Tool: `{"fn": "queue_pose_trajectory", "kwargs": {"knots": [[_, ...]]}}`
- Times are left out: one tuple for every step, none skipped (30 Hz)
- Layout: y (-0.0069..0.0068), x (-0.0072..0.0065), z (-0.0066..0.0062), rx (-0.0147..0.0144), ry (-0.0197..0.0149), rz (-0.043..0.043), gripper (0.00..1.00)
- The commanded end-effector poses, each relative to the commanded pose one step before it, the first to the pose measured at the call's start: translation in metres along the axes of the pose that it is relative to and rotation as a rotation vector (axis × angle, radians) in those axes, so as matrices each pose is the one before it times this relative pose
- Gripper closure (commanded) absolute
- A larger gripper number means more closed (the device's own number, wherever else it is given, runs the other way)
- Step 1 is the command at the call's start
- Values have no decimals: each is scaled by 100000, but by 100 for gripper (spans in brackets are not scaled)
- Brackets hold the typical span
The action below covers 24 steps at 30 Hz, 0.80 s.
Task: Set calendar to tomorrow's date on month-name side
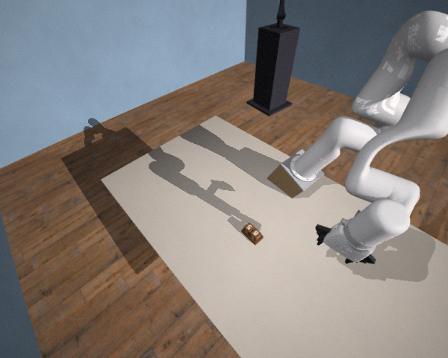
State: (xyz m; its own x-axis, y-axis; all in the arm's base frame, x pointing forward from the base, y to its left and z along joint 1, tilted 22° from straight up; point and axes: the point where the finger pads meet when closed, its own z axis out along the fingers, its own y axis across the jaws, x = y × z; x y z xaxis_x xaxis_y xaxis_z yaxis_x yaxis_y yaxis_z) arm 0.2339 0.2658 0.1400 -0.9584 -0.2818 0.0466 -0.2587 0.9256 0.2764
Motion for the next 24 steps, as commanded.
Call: {"fn": "queue_pose_trajectory", "kwargs": {"knots": [[-2207,-1538,177,-1114,-676,17287,0],[-484,-359,48,-284,-93,3936,0],[-509,-395,49,-310,-98,4197,0],[-508,-413,48,-321,-98,4261,0],[-24,-21,2,-16,-5,210,0],[-997,-837,89,-660,-189,8460,0],[-412,-388,35,-295,-79,3672,0],[-428,-420,36,-318,-81,3889,0],[0,0,0,0,0,0,0],[0,0,0,0,0,0,0],[-286,-295,23,-221,-54,2662,0],[-1274,-1299,97,-1011,-221,11774,0],[-209,-253,15,-188,-36,2122,0],[-314,-389,22,-289,-53,3229,0],[-78,-101,5,-74,-13,823,0],[-765,-969,51,-730,-117,7968,0],[-354,-501,22,-370,-51,3953,0],[-338,-501,20,-370,-45,3893,0],[-99,-156,6,-114,-13,1192,0],[-627,-971,34,-722,-68,7439,0],[-308,-532,16,-391,-28,3954,0],[-299,-544,14,-399,-22,3993,0],[-35,-68,2,-49,-2,490,0],[-581,-1095,25,-810,-23,7971,0]]}}
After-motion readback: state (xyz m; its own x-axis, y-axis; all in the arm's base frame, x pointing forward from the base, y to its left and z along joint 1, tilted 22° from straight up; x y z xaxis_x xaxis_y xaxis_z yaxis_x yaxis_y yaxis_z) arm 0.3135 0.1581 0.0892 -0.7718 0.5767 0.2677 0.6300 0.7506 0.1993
